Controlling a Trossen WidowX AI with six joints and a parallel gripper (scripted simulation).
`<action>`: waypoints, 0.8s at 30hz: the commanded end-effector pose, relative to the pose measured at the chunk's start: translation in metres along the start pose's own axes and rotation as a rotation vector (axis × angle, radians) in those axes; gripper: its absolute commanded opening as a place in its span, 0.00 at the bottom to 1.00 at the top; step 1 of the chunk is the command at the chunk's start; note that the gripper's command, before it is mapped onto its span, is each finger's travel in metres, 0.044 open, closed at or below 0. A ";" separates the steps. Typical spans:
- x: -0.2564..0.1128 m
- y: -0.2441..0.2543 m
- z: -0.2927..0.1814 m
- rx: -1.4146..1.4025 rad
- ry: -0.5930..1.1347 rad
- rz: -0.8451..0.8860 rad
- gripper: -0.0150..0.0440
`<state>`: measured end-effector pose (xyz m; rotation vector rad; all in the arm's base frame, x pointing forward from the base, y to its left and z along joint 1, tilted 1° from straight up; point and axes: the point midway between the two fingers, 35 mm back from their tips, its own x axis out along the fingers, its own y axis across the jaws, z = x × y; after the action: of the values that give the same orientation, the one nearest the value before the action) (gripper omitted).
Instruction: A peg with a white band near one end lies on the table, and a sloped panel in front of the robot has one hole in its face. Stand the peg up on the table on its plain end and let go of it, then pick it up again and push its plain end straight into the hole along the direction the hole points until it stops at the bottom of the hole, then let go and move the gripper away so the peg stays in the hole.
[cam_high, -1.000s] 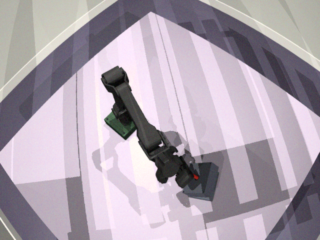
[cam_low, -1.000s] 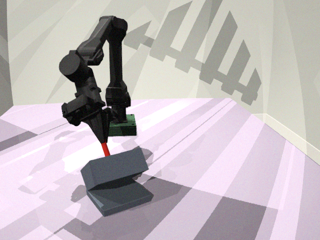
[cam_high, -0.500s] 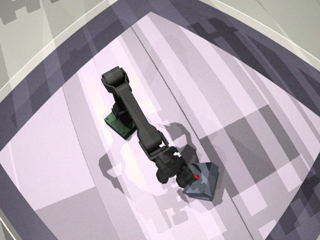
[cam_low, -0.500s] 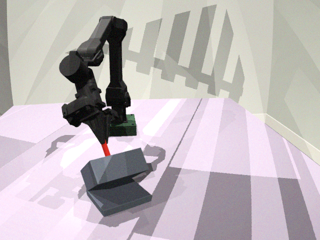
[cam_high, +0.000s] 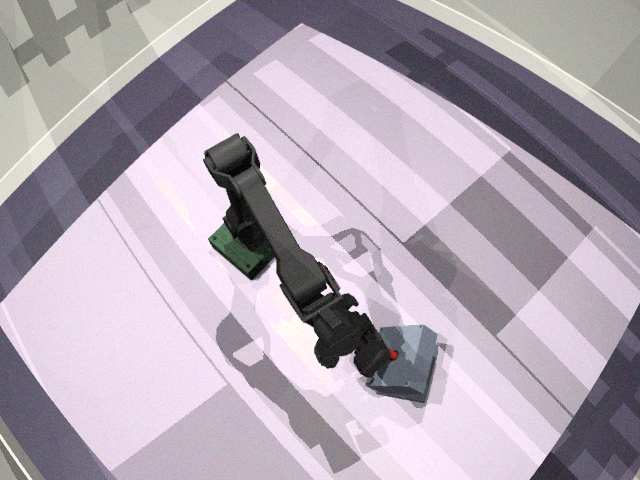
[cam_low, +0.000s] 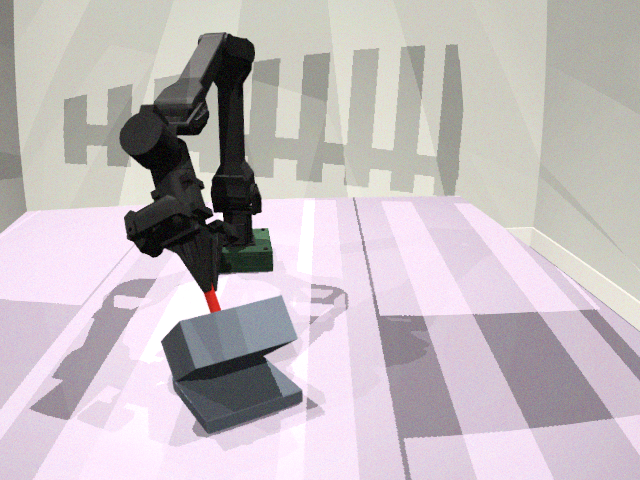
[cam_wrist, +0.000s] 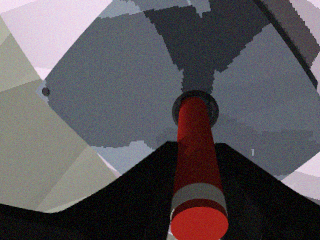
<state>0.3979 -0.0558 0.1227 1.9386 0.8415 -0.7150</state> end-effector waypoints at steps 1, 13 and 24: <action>0.003 0.001 0.001 0.003 -0.002 -0.001 0.25; 0.009 0.001 0.000 0.003 -0.002 0.000 0.25; 0.014 0.002 0.000 0.003 -0.001 0.000 0.25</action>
<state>0.4049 -0.0527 0.1151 1.9392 0.8423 -0.7173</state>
